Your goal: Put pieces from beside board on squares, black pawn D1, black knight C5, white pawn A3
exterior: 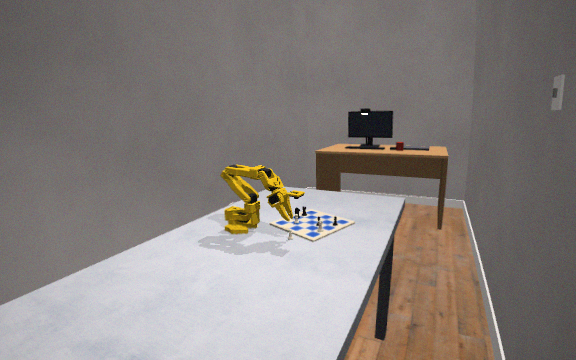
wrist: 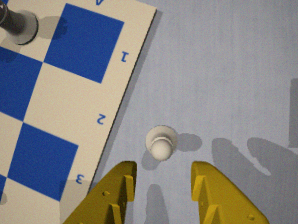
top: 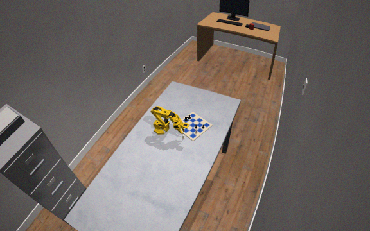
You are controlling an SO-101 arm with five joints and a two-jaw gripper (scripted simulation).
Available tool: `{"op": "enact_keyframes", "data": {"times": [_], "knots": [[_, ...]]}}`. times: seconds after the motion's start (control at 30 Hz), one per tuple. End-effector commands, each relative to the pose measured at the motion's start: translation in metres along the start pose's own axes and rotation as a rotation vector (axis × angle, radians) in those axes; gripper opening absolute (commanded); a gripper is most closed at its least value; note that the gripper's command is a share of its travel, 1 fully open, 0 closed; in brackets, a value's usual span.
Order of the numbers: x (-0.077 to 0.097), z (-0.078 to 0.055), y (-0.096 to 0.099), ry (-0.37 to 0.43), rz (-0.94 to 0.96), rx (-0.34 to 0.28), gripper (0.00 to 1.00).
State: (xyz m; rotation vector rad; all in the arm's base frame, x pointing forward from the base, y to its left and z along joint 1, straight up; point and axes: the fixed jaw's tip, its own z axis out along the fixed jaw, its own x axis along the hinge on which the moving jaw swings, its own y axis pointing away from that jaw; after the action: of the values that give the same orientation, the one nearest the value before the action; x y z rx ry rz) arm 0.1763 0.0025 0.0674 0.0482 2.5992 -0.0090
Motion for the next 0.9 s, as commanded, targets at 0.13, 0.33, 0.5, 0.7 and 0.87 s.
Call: {"op": "enact_keyframes", "data": {"times": [0.13, 0.33, 0.5, 0.7, 0.87], "knots": [[0.0052, 0.0014, -0.0021, 0.000, 0.003, 0.006, 0.09], [0.0043, 0.0013, -0.0020, 0.000, 0.002, 0.005, 0.09], [0.0028, 0.0013, -0.0018, 0.000, 0.001, 0.005, 0.09], [0.0024, 0.0012, -0.0018, -0.001, 0.001, 0.005, 0.09], [0.0026, 0.0017, -0.0018, -0.001, 0.001, 0.005, 0.09]]}}
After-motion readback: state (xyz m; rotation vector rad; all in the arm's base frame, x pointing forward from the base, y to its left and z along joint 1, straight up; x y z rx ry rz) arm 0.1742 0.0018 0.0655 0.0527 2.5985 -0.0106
